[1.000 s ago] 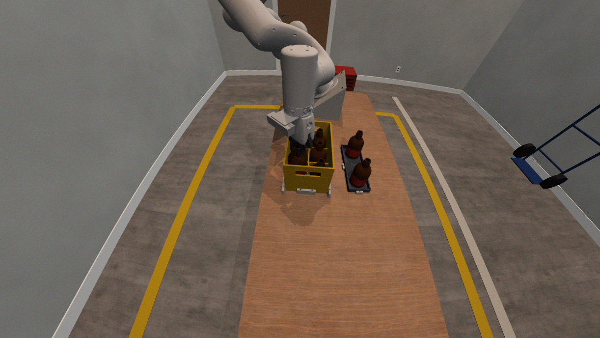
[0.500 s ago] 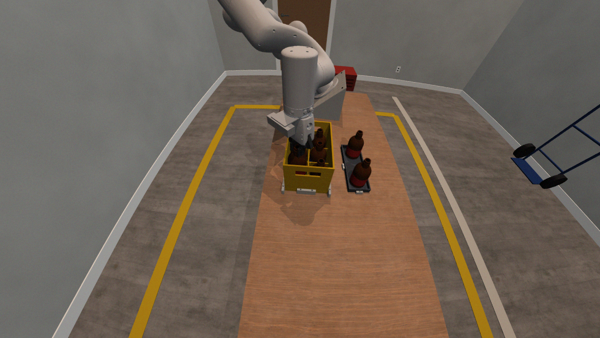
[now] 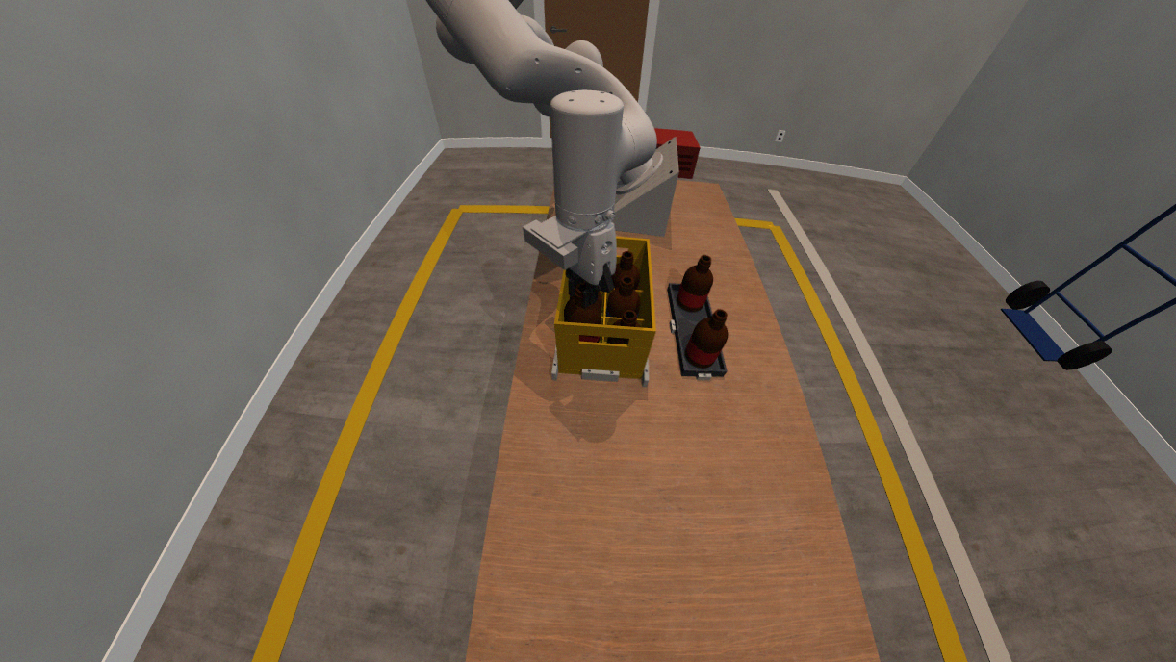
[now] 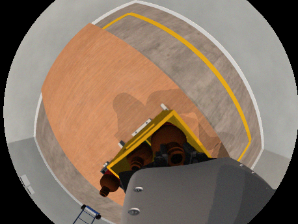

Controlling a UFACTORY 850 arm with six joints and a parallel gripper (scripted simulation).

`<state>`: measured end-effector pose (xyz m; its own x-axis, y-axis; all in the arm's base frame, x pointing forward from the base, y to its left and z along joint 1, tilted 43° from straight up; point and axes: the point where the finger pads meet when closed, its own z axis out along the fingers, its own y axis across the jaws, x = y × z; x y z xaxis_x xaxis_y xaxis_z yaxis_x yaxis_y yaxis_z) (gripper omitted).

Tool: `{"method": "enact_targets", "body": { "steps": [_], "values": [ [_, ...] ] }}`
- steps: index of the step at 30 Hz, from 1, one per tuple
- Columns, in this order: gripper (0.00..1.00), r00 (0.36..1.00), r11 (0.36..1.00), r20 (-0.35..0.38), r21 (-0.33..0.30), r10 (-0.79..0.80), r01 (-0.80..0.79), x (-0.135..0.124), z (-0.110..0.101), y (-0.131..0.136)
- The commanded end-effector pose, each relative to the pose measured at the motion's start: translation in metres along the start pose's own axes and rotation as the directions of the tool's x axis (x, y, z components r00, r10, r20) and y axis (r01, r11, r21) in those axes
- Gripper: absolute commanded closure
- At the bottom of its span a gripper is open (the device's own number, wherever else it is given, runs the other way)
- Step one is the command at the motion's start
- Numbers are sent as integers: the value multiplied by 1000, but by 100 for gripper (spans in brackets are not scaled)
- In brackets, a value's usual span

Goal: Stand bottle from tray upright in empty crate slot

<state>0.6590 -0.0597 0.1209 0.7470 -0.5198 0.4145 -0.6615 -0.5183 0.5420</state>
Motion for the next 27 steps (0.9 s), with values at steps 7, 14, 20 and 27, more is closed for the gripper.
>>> {"method": "enact_targets", "body": {
  "steps": [7,14,20,27],
  "values": [
    [100,1000,1000,-1,2,1,-1,1,2,0],
    [100,1000,1000,-1,2,1,-1,1,6,0],
    [100,1000,1000,-1,2,1,-1,1,12,0],
    [100,1000,1000,-1,2,1,-1,1,18,0]
  ]
}}
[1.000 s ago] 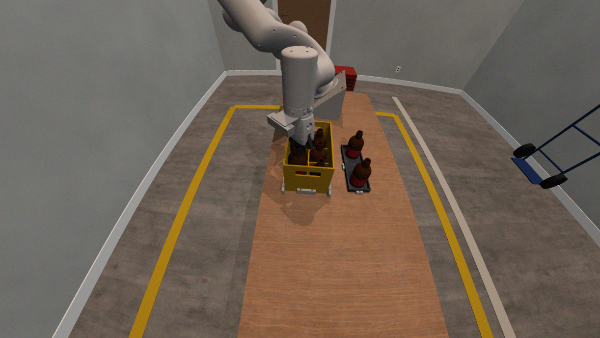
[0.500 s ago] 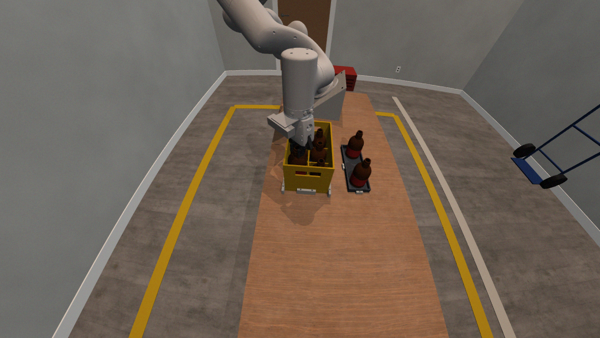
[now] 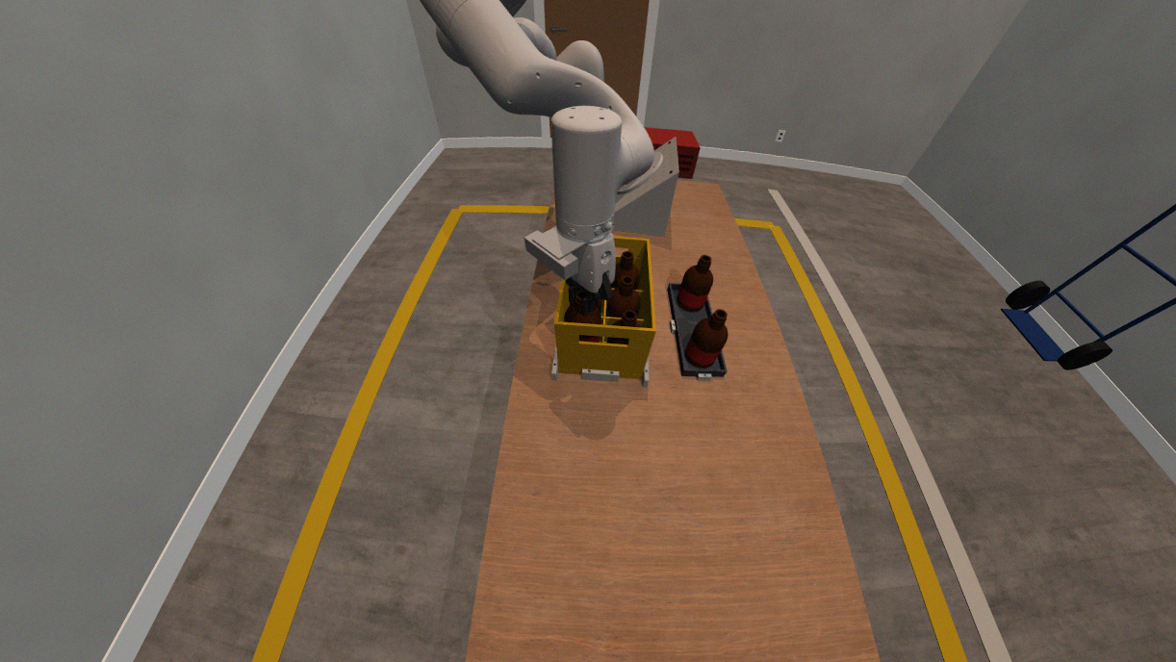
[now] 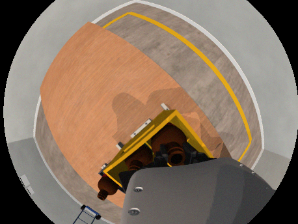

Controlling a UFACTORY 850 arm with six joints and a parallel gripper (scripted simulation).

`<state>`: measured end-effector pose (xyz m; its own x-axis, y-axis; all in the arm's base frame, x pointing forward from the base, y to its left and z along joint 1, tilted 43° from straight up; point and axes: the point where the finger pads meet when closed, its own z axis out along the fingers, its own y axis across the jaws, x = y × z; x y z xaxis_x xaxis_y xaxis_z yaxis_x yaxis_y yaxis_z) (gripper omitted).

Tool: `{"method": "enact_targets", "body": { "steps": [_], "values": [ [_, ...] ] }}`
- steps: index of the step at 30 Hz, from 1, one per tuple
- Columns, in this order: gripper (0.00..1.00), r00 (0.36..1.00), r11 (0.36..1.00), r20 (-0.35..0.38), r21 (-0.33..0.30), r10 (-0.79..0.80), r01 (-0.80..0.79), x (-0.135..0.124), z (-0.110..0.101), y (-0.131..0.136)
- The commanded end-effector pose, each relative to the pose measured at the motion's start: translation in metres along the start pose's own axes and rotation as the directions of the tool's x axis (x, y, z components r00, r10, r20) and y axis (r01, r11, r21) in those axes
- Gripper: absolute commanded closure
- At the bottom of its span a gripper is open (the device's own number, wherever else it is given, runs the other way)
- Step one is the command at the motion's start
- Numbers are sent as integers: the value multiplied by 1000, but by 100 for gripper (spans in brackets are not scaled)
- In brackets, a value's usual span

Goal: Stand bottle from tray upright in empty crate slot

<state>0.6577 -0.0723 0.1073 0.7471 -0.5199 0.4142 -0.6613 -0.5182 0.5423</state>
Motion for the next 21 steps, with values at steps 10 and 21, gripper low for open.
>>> {"method": "enact_targets", "body": {
  "steps": [10,21],
  "values": [
    [100,1000,1000,-1,2,1,-1,1,11,0],
    [100,1000,1000,-1,2,1,-1,1,18,-1]
  ]
}}
